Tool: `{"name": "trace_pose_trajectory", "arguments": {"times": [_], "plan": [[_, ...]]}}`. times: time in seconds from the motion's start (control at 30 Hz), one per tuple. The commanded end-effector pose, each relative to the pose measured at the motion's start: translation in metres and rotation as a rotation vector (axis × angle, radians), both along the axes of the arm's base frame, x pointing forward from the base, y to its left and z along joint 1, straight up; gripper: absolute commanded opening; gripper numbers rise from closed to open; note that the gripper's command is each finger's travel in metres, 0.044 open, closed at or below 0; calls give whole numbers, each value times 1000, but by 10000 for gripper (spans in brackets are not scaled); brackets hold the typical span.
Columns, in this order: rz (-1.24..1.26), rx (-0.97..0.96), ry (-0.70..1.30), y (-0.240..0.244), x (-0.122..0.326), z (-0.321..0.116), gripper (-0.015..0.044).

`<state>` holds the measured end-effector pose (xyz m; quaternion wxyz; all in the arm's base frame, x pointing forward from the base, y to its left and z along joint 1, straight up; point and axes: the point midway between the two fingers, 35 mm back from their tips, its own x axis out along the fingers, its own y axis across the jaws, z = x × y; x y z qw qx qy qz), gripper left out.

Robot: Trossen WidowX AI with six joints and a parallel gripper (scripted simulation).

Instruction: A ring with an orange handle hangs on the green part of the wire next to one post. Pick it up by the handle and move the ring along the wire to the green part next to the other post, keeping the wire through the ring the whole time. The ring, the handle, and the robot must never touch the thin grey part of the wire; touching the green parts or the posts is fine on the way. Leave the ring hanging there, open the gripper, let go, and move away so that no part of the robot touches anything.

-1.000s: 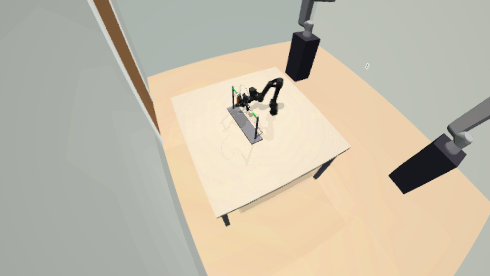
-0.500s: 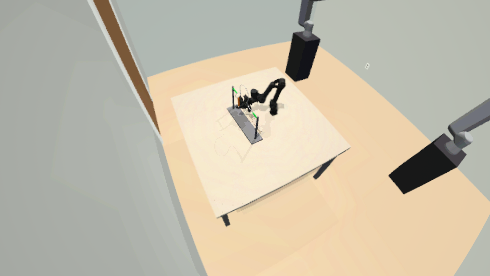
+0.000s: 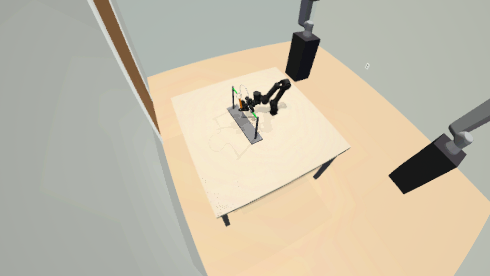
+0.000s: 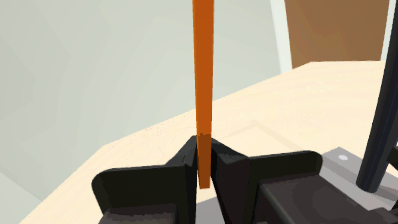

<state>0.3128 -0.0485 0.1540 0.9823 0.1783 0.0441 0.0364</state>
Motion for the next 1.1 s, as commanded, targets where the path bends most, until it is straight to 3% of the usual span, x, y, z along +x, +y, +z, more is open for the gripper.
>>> {"name": "trace_pose_trajectory", "arguments": {"times": [0.0, 1.07], "plan": [[-1, 89, 0, 14, -1, 7, -150], [221, 628, 311, 71, -47, 74, -150]]}}
